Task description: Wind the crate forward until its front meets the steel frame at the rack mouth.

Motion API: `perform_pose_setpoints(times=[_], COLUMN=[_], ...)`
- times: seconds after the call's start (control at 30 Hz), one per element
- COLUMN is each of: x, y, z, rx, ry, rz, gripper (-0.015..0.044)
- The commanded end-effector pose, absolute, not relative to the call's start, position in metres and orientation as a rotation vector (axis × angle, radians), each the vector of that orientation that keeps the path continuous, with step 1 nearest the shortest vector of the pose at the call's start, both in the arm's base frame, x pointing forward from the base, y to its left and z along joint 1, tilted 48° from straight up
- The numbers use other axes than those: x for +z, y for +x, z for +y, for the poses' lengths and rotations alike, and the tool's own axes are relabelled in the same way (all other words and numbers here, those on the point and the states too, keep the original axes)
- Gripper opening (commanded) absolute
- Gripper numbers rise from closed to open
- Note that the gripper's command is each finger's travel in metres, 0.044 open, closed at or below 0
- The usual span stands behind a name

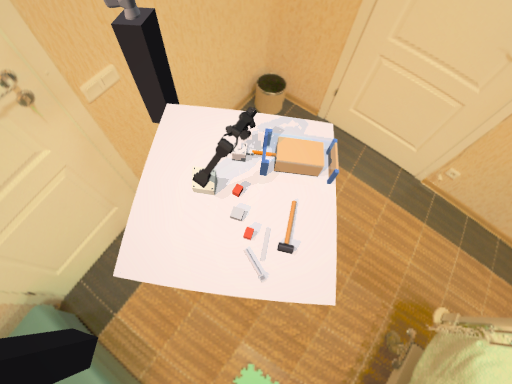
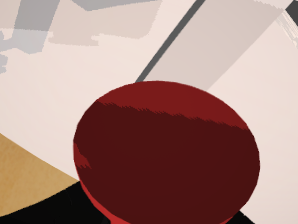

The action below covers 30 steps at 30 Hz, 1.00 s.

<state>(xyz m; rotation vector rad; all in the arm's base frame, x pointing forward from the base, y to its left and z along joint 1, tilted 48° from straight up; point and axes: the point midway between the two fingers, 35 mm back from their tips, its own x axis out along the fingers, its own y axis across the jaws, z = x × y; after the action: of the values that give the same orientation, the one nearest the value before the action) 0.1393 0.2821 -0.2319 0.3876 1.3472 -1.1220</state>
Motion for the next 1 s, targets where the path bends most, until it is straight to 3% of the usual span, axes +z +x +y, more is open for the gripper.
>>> perform_pose_setpoints(times=[0.0,0.97], x=[-0.230,-0.216], y=[0.123,0.090], z=[0.277,0.259], rx=[-1.143,-1.145], ry=[0.363,0.361], rz=[1.363,1.365], gripper=[0.0000,0.0000])
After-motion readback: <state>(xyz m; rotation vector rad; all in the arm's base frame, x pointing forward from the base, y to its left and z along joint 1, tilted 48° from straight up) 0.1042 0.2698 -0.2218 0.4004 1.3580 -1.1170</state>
